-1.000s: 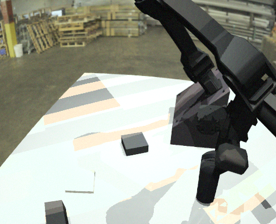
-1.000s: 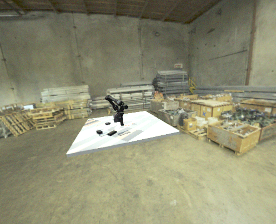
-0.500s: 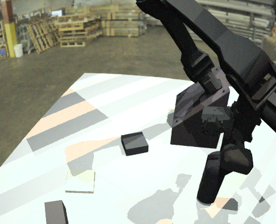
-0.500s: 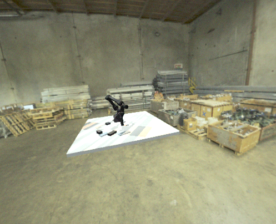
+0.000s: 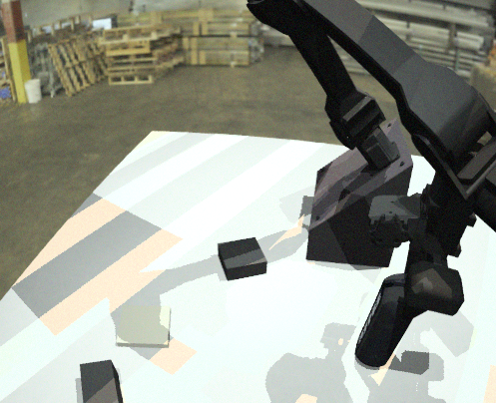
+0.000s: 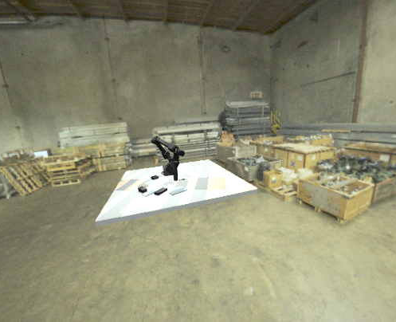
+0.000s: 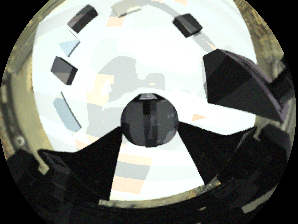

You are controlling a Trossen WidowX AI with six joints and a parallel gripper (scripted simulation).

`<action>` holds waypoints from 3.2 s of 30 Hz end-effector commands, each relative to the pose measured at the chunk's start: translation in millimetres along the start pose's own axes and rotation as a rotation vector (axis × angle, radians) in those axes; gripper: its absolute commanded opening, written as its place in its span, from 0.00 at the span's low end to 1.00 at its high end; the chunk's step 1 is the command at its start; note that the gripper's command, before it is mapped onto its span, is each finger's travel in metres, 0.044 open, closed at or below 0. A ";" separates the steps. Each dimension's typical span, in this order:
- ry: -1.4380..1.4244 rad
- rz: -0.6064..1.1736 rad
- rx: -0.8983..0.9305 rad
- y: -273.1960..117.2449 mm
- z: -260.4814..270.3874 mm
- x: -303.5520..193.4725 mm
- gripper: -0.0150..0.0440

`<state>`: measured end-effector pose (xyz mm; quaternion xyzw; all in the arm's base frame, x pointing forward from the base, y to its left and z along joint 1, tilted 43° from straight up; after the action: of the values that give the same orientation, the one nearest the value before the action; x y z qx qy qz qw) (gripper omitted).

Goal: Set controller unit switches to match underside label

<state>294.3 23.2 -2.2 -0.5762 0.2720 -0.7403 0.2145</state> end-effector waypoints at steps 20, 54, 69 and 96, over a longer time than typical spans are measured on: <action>-0.002 0.057 -0.028 6.5 -3.5 -16.7 0.83; -0.001 0.121 -0.034 11.4 -6.1 -39.8 0.83; -0.001 0.122 -0.034 14.9 -7.4 -51.2 0.83; -0.001 0.122 -0.034 23.7 -9.7 -70.6 0.83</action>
<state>304.9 57.5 -65.4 -0.5589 0.3166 -0.7203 0.2618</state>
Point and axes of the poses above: the point midway between the two fingers, 35 mm back from their tips, its own y axis out along the fingers, its own z axis across the jaws, x = y × z, the point moved 3 cm from there along -y, back along the fingers, and after that the axes turned 6 degrees about y, right-handed, at the moved point
